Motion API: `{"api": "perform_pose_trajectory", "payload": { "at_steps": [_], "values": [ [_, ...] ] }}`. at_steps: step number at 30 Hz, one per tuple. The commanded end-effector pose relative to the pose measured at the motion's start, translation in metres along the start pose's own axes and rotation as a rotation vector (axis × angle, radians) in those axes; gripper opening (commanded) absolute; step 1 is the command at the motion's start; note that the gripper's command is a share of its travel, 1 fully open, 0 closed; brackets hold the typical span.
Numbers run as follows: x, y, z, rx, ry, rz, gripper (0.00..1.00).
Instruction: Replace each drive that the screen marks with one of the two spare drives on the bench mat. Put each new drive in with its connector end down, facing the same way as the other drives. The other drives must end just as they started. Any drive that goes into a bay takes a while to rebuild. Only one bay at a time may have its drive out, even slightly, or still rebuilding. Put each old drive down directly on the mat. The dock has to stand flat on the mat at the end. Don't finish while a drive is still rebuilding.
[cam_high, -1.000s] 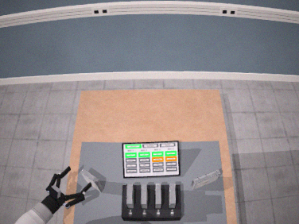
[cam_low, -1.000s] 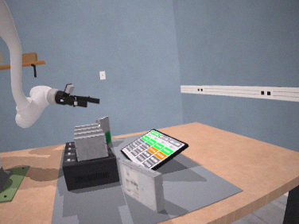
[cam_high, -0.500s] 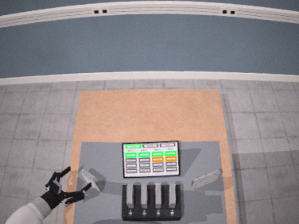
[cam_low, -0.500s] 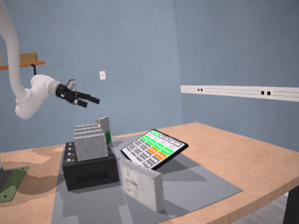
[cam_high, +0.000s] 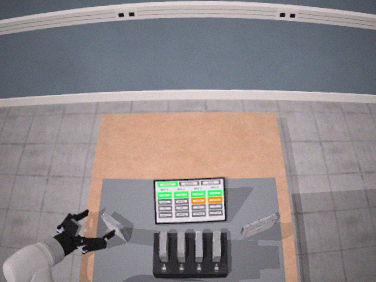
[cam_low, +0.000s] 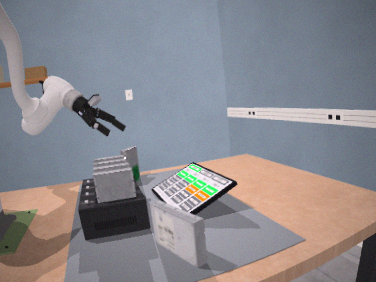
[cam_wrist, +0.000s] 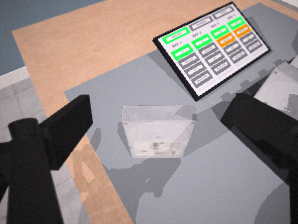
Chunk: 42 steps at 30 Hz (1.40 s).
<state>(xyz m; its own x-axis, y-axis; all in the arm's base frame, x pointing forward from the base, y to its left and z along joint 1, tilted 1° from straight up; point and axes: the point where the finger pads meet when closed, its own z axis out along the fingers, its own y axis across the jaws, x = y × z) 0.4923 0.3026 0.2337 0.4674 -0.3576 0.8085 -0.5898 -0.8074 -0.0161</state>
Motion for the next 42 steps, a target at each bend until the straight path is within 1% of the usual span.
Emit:
{"api": "perform_pose_trajectory", "payload": {
  "at_steps": [1,4,6,17,21,25,31,33,37,42],
  "values": [
    [-0.0004,0.0018,0.0019,-0.011,-0.089,-0.006,0.89],
    [-0.0001,0.0010,0.0011,-0.007,-0.137,-0.005,0.89],
    [0.0002,0.0004,0.0006,-0.005,-0.155,-0.004,0.89],
    [0.0000,0.0008,0.0008,-0.007,-0.183,-0.005,0.89],
    [-0.0006,0.0020,0.0018,-0.012,-0.250,-0.006,0.89],
    [0.0001,0.0004,0.0005,-0.005,-0.353,-0.004,0.89],
    [-0.0006,0.0018,0.0014,-0.011,-0.497,-0.005,0.89],
    [-0.0006,0.0018,0.0014,-0.011,-0.497,-0.005,0.89],
    [0.0001,0.0005,0.0005,-0.006,-0.547,-0.004,0.89],
    [0.0003,0.0001,0.0003,-0.004,-0.557,-0.003,0.89]
  ]
}}
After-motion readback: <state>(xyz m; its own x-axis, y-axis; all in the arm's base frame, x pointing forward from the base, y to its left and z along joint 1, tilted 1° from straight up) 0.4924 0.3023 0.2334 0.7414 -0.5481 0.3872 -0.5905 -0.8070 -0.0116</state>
